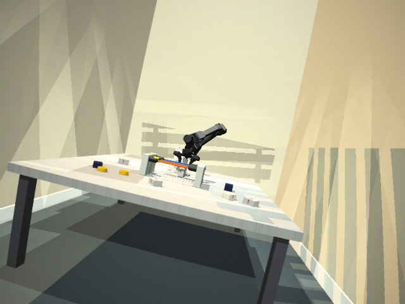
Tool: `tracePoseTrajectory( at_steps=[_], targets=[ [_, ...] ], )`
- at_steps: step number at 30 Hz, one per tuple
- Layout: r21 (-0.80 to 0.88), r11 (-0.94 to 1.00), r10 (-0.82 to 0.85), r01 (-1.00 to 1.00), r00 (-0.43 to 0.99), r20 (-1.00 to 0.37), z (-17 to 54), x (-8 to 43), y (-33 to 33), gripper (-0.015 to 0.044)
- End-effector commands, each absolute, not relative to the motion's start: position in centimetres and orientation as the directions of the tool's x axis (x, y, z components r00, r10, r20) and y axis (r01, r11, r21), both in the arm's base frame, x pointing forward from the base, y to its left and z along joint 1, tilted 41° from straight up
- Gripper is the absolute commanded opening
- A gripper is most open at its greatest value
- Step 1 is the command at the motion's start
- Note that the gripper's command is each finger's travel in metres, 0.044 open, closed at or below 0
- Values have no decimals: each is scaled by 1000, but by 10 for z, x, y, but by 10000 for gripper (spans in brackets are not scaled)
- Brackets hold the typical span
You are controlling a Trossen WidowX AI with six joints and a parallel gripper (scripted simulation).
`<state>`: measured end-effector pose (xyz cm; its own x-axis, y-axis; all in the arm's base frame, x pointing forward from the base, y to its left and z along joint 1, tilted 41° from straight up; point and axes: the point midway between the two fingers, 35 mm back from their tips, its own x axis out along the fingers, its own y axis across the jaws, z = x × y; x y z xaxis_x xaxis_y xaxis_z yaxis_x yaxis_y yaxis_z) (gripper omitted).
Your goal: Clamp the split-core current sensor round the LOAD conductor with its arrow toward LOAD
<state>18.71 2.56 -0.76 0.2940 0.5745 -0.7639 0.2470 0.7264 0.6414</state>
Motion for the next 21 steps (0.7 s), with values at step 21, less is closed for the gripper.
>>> tracePoseTrajectory(
  at_steps=[21],
  targets=[
    [240,97,632,966,127,-764,35,185,-11,320]
  ],
)
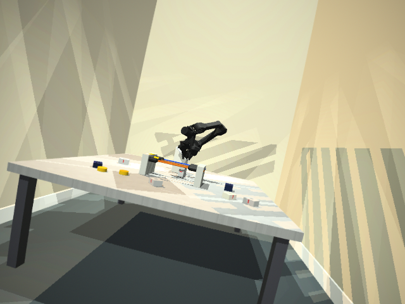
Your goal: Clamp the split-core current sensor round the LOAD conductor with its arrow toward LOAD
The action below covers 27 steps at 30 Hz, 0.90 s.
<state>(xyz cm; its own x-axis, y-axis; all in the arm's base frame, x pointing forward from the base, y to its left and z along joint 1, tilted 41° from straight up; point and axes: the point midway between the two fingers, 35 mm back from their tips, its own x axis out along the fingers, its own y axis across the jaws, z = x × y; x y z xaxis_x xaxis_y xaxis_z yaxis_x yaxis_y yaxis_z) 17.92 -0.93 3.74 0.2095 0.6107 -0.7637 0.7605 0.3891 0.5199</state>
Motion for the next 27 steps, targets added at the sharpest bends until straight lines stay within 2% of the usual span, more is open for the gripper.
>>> tracePoseTrajectory(
  at_steps=[1,4,27],
  targets=[
    [164,27,637,986,110,-763,35,186,-12,320],
    [-63,-167,648,984,62,-759,34,191,-13,320],
    [-91,-192,648,977,57,-759,8,196,8,320]
  ],
)
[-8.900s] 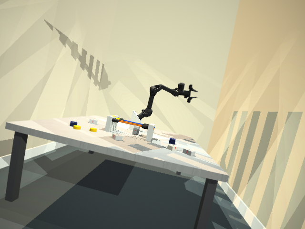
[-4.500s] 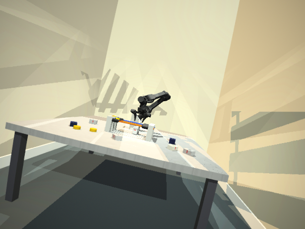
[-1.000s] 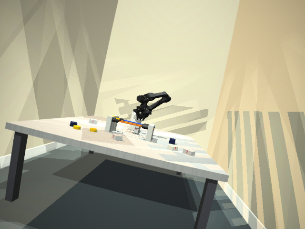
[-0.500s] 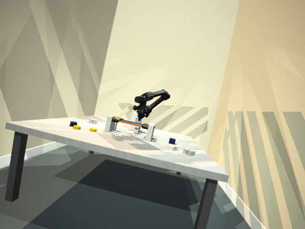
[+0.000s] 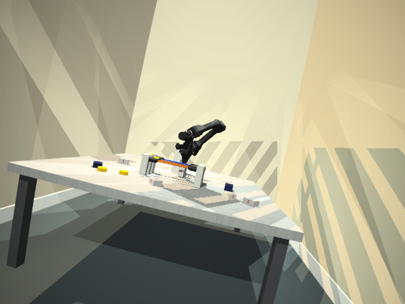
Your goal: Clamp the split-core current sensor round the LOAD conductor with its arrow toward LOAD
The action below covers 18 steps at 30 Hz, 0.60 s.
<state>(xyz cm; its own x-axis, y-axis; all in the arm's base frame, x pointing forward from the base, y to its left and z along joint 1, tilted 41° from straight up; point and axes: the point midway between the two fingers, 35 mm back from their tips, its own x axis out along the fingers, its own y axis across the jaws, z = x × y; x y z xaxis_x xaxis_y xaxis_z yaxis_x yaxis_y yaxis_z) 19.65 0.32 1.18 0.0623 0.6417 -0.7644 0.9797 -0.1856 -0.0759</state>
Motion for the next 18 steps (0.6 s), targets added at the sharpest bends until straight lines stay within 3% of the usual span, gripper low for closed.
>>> tracePoseTrajectory(
  at_steps=[1,18],
  targets=[
    [-92,-193,648,977,57,-759,6,196,9,320],
    [-115,-211,653,971,52,-756,-12,195,26,320]
  ],
)
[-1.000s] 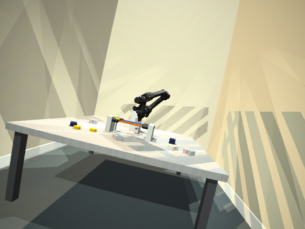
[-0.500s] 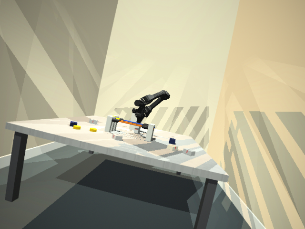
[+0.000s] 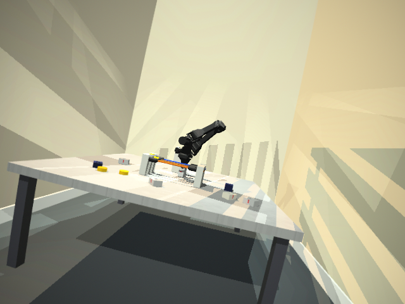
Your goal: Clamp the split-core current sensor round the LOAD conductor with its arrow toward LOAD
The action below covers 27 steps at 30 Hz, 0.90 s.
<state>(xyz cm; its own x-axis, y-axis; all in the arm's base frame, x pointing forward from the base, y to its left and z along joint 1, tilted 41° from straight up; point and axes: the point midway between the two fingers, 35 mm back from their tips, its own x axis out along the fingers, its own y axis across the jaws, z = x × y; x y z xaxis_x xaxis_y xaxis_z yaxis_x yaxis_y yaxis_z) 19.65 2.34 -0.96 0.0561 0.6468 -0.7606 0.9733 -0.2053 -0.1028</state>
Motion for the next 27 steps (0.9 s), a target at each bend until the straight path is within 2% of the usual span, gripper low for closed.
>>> tracePoseTrajectory(
  at_steps=[1,18,25,27],
  targets=[
    [-103,-205,647,973,56,-761,-10,197,23,313],
    [-103,-205,647,973,56,-761,-10,197,23,200],
    [-104,-209,641,972,56,-765,5,201,6,16],
    [-105,-211,640,972,56,-767,12,202,-1,0]
  ],
)
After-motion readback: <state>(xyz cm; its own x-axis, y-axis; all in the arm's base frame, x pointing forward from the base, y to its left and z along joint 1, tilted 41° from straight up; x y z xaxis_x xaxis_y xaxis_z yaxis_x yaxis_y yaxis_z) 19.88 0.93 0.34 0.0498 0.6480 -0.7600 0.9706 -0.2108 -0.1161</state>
